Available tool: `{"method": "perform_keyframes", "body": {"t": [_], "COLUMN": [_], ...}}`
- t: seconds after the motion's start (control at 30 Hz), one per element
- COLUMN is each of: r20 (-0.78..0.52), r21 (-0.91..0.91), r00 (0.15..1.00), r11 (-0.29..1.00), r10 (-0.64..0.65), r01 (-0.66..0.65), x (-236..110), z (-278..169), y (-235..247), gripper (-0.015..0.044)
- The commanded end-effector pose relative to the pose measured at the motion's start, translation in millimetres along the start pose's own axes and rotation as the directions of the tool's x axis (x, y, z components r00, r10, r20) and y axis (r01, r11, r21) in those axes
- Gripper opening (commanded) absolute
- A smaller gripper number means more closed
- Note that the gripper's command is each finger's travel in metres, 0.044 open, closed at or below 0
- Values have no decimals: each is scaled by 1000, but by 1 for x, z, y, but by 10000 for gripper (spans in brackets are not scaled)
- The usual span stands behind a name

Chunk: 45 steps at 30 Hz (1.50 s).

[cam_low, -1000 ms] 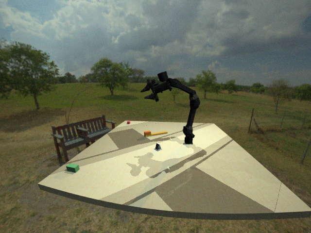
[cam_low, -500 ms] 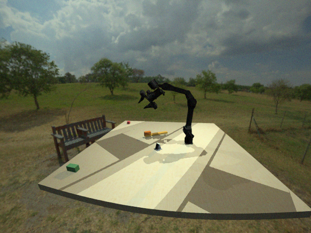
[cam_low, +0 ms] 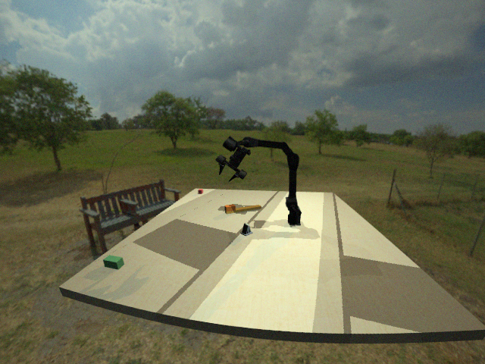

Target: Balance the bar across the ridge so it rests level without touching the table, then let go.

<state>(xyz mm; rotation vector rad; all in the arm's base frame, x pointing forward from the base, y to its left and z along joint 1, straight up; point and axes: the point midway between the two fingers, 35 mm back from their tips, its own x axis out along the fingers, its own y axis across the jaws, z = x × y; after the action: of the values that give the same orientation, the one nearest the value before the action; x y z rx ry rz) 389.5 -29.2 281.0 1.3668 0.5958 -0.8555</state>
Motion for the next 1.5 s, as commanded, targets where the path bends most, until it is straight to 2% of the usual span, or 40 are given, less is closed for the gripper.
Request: {"method": "perform_keyframes", "body": {"t": [0.0,0.4,0.9,1.13,1.47], "r20": [6,-11,-126,-127,-128], "r21": [109,461,802,805,805], "r00": [996,942,814,813,813], "r11": [990,834,425,420,419], "r10": [-92,-335,-567,-569,-569], "r01": [91,302,420,420,420], "x": [20,59,83,90,142], "z": [15,65,115,115,106], "y": [-16,-66,-135,-139,-176], "gripper": [315,315,315,315,315]}}
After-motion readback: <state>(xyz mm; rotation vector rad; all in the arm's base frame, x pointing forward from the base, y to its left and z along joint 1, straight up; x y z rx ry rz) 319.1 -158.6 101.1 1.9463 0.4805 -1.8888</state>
